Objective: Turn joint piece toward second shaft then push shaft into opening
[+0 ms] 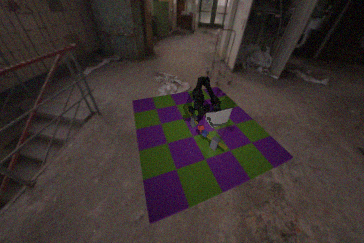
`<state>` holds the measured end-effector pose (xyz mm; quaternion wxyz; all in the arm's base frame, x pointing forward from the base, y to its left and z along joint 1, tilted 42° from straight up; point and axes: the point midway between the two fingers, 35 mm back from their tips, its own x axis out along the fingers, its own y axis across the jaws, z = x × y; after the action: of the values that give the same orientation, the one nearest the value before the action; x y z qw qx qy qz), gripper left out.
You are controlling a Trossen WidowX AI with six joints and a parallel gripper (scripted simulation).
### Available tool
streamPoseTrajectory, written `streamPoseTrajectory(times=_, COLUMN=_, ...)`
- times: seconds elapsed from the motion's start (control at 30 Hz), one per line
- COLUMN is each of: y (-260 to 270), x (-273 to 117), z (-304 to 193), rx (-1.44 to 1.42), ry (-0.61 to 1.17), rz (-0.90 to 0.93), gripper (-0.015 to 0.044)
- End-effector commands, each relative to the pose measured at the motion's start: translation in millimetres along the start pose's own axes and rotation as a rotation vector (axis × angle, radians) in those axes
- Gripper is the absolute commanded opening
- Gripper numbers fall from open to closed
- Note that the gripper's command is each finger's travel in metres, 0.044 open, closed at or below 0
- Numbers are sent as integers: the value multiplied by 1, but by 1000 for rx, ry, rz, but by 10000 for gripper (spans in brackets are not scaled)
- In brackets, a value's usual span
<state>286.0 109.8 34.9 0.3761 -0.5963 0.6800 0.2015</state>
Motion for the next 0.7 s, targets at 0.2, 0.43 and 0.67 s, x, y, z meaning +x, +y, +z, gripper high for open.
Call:
streamPoseTrajectory(times=0.2, y=0, x=5, z=-1, rx=-290, ry=7, rz=-1, gripper=440)
streamPoseTrajectory(times=0.43, y=0, x=6, z=-1, rx=-309, ry=7, rz=-1, gripper=440)
streamPoseTrajectory(times=0.67, y=-3, x=38, z=1, rx=-309, ry=6, rz=-2, gripper=440)
